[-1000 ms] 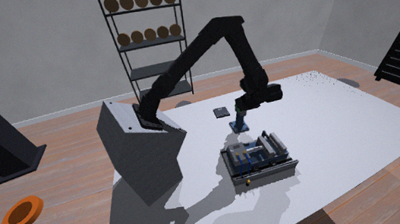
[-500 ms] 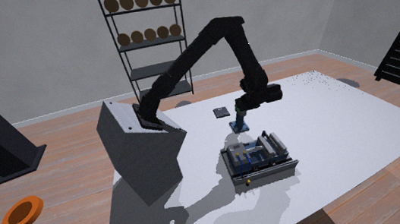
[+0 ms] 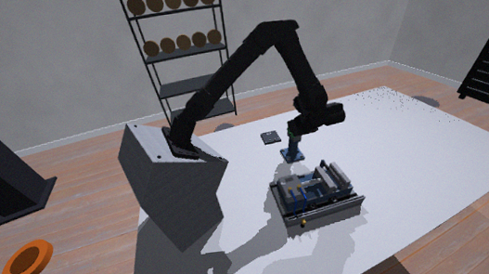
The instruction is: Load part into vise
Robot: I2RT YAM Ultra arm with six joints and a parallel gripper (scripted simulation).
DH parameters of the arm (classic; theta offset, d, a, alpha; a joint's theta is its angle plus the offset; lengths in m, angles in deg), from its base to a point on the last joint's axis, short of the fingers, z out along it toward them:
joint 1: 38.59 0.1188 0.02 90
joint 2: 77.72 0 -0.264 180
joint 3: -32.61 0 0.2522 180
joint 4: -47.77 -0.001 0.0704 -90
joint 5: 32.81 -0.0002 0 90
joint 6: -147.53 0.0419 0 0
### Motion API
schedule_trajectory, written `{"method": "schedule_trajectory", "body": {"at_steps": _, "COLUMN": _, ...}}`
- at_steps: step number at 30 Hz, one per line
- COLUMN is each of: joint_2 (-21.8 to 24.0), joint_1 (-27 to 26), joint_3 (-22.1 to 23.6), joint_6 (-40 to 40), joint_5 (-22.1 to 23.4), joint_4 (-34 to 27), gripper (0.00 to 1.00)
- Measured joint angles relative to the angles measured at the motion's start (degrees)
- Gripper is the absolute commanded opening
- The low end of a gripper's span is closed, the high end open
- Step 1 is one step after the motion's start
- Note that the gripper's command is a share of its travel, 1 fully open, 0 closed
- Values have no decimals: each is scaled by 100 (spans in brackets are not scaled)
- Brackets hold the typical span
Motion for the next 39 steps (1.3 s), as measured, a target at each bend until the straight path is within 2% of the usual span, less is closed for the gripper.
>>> {"method": "schedule_trajectory", "body": {"at_steps": 24, "joint_2": 0, "joint_1": 0, "joint_3": 0, "joint_6": 0, "joint_5": 0, "joint_4": 0, "gripper": 0}}
{"method": "schedule_trajectory", "body": {"at_steps": 25, "joint_2": 0, "joint_1": 0, "joint_3": 0, "joint_6": 0, "joint_5": 0, "joint_4": 0, "gripper": 81}}
{"method": "schedule_trajectory", "body": {"at_steps": 39, "joint_2": 2, "joint_1": 0, "joint_3": 0, "joint_6": 2, "joint_5": 70, "joint_4": 4, "gripper": 81}}
